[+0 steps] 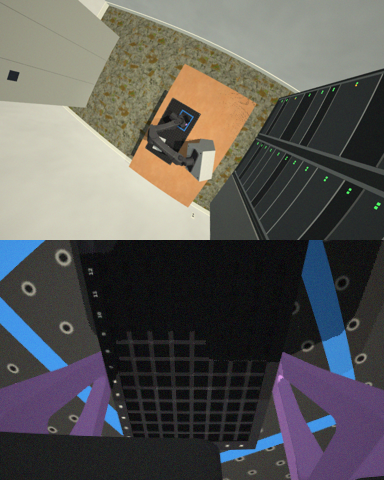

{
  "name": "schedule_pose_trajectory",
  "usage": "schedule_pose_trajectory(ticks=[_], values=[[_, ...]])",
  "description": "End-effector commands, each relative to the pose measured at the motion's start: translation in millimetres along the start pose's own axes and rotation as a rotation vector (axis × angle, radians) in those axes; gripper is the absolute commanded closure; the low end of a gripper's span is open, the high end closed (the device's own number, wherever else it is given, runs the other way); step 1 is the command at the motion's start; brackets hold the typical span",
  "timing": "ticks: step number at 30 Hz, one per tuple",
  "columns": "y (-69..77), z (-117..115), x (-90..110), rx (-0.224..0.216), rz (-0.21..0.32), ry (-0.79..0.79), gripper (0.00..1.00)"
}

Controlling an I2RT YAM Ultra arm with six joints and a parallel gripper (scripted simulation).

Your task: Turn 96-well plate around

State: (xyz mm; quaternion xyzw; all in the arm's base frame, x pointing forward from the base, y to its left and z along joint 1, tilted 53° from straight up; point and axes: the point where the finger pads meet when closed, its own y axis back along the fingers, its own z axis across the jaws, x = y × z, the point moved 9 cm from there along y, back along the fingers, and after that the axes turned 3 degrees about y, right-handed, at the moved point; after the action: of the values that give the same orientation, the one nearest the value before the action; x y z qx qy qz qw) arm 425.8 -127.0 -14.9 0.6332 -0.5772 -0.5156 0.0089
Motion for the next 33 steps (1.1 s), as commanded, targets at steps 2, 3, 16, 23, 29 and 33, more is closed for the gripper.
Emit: schedule_pose_trajectory(ticks=[2, 3, 16, 23, 29, 33], values=[[1.0, -9.9, 2.3, 0.032, -0.002, 0.001, 1.00], [2.0, -3.3, 1.3, 0.012, 0.002, -0.004, 1.00], [2.0, -3.3, 1.3, 0.012, 0.002, -0.004, 0.00], [2.0, -3.3, 1.3, 0.012, 0.002, -0.004, 0.00], [2.0, -3.3, 1.3, 0.012, 0.002, -0.004, 0.00], [13.5, -0.4, 2.5, 0.004, 0.005, -0.014, 0.00]])
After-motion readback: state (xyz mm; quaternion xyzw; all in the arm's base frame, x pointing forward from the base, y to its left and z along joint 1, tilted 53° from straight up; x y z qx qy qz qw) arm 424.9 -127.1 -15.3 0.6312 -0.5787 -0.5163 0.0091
